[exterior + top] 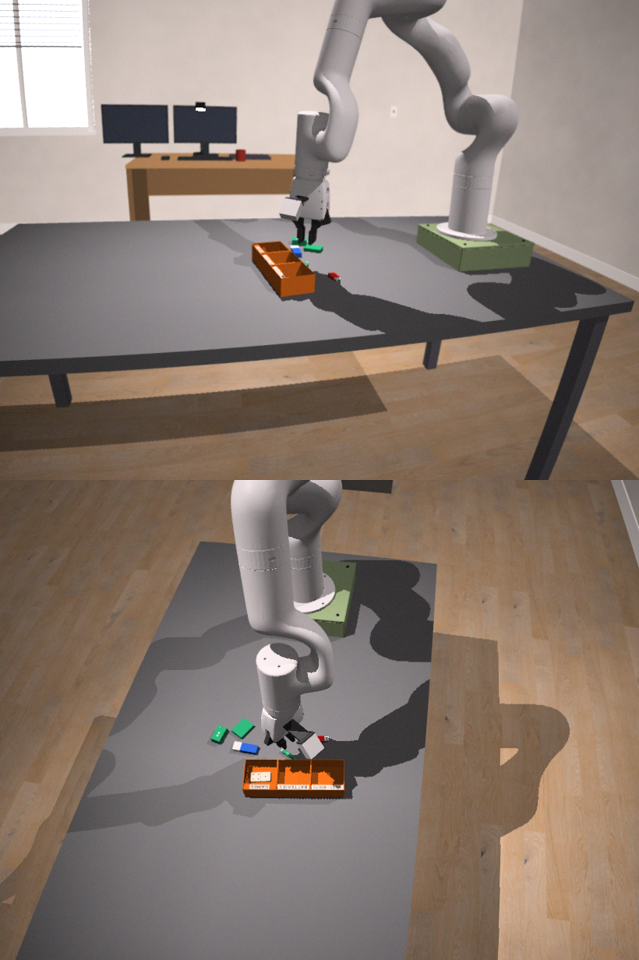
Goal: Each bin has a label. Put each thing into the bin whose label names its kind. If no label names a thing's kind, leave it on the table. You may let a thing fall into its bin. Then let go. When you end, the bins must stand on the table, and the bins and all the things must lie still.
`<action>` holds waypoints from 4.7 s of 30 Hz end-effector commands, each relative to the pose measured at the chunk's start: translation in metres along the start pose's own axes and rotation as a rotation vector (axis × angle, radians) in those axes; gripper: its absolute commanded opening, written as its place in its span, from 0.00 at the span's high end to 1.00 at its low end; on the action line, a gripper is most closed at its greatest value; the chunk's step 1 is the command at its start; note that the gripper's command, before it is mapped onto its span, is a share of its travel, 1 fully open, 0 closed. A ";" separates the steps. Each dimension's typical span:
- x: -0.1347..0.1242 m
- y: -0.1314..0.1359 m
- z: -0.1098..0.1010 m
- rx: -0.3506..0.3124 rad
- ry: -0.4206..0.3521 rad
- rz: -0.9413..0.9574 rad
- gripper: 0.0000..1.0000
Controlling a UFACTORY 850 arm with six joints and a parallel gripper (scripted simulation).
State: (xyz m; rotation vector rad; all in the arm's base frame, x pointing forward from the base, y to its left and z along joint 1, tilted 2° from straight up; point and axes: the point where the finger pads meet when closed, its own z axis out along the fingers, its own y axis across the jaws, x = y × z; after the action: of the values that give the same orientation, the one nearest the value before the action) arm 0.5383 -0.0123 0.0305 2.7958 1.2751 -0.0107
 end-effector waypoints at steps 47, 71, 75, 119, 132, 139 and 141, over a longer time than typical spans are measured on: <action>0.002 0.000 0.047 0.024 0.022 -0.121 0.77; 0.002 -0.001 0.069 0.024 0.022 -0.121 0.77; 0.002 -0.001 0.069 0.024 0.022 -0.121 0.77; 0.001 0.000 0.039 0.024 0.022 -0.121 1.00; 0.001 0.001 0.009 0.024 0.022 -0.121 1.00; 0.001 0.001 0.009 0.024 0.022 -0.121 1.00; 0.001 0.001 0.009 0.024 0.022 -0.121 1.00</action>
State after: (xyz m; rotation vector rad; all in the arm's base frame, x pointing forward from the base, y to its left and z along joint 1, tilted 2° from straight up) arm 0.5385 -0.0129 0.0201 2.7417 1.4575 -0.0046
